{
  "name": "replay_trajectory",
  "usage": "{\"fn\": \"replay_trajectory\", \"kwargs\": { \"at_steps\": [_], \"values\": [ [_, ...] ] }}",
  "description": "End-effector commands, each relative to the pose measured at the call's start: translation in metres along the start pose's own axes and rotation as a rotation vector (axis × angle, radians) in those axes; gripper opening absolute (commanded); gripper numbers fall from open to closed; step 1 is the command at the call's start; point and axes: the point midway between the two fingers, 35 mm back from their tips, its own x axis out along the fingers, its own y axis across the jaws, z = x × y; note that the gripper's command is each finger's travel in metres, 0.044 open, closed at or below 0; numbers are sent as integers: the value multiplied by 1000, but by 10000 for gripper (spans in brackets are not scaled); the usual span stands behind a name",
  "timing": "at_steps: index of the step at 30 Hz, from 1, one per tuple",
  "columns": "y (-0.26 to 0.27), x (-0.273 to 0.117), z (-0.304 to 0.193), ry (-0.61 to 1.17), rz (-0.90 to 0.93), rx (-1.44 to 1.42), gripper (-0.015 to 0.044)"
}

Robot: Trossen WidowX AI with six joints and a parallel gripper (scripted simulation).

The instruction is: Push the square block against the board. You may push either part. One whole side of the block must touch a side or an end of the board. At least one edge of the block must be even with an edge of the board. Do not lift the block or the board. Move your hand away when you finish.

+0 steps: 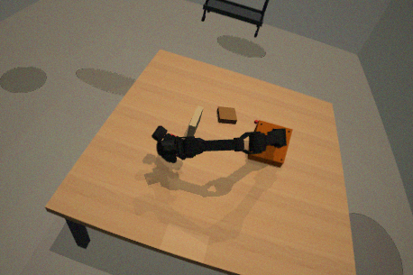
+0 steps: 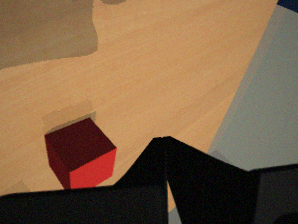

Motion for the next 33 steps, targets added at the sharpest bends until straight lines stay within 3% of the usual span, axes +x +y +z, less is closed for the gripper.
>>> {"fn": "replay_trajectory", "kwargs": {
  "at_steps": [1, 33],
  "values": [
    [2, 15, -19, 16, 81, 80, 0],
    [11, 60, -165, 99, 619, 867, 0]
  ]
}}
